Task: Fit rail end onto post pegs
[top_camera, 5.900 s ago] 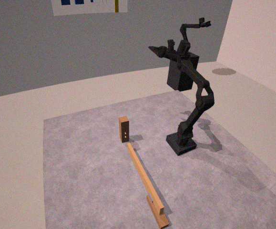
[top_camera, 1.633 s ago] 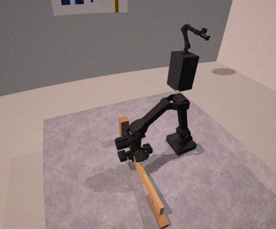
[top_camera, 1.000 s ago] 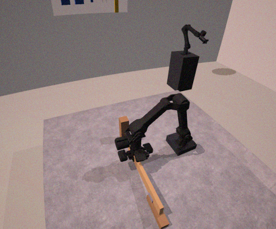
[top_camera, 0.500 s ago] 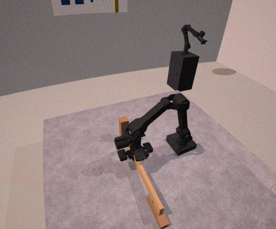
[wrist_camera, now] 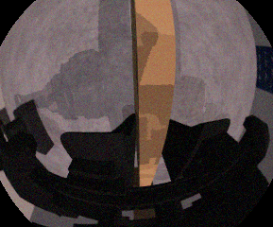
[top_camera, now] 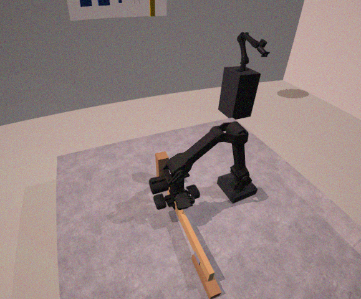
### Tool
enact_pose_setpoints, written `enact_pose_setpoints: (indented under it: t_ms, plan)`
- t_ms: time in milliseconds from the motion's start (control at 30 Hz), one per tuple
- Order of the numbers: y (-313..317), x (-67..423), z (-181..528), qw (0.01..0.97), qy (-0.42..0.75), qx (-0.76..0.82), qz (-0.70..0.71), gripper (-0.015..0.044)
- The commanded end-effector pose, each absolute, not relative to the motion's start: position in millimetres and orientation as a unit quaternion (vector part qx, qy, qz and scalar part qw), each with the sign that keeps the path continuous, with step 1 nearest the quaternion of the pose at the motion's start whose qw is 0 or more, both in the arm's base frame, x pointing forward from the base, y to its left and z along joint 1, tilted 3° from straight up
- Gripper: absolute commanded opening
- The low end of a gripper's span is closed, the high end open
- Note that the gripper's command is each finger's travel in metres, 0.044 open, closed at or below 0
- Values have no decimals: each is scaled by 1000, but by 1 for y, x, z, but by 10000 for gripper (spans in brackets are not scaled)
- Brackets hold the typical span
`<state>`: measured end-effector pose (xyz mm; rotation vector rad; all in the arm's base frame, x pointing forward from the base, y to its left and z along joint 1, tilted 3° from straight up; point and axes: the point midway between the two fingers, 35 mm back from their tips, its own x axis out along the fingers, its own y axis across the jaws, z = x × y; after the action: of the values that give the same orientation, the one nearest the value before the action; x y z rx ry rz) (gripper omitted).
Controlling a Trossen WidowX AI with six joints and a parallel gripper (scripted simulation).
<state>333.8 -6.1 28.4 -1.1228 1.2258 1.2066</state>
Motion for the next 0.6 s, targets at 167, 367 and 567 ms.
enact_pose_setpoints:
  t_ms: [167,367,567]
  plan:
    - [-6,339,40,523,503,-474,498,0]
    - [-7,339,43,523,503,-474,498,0]
    - [-7,339,46,523,503,-474,498,0]
